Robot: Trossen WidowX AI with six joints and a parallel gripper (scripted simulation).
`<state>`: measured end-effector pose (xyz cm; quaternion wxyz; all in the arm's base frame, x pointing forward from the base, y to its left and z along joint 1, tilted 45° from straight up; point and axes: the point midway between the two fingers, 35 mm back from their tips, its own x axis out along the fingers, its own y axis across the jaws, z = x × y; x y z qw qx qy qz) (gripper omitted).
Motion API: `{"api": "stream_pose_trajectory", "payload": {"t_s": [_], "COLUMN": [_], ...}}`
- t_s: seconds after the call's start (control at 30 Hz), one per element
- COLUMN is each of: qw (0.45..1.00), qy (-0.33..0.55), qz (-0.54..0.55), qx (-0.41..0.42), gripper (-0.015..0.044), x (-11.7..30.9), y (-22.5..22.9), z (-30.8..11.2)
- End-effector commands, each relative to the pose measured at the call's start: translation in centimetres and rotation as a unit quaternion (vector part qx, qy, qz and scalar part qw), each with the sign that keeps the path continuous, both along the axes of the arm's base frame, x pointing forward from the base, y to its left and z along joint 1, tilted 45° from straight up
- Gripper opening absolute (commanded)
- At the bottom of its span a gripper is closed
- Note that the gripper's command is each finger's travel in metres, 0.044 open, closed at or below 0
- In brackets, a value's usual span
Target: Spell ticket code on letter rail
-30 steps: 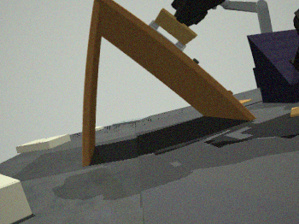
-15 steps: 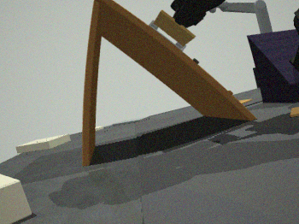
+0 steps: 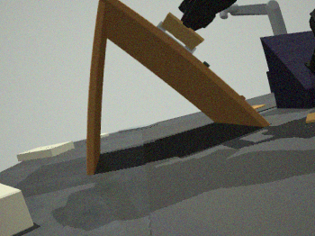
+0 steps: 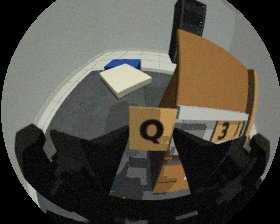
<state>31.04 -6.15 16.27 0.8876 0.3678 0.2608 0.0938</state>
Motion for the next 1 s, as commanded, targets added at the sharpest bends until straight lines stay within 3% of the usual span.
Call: {"api": "stream_pose_trajectory", "payload": {"t_s": [0.0,0.97], "qw": [1.000,1.000], "qy": [0.003,0.003], "qz": [0.002,0.002], "qx": [0.002,0.002], "gripper": [0.0000,0.0000], "x": [0.0,0.0], "y": [-0.1,-1.1], "z": [-0.4,-1.4]}}
